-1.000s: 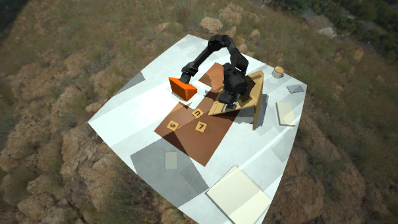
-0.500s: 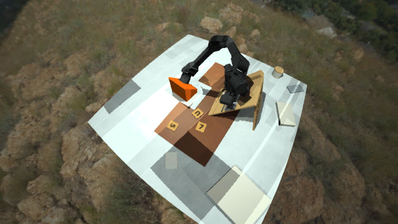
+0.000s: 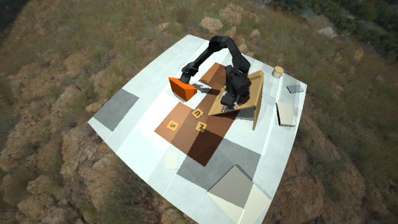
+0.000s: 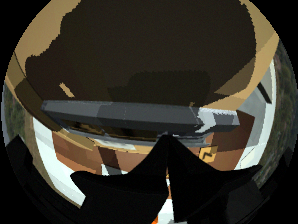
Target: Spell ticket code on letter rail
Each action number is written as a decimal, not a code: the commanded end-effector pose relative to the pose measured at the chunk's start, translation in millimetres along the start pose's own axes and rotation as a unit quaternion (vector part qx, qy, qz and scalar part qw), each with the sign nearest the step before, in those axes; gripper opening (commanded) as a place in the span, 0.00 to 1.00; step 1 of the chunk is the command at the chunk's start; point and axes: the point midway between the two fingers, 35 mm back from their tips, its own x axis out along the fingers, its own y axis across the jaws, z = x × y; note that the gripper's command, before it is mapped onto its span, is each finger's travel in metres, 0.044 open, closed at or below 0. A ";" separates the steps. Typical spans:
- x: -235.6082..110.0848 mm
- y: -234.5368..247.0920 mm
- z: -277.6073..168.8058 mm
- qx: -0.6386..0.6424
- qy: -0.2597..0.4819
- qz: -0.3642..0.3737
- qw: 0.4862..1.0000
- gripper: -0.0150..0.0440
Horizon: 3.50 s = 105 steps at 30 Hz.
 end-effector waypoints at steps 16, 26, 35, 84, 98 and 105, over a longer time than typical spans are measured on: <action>3.1 2.2 2.5 0.000 0.000 0.001 1.000 0.25; 3.5 5.5 1.9 0.000 0.000 0.001 1.000 0.25; 4.8 8.5 1.6 0.000 0.000 0.001 1.000 0.25; -17.6 13.0 -14.9 0.000 0.000 0.001 1.000 0.25; -80.4 24.9 -39.6 0.284 -0.081 -0.031 0.955 0.57; -133.1 46.8 -76.7 0.576 -0.179 -0.017 0.797 0.88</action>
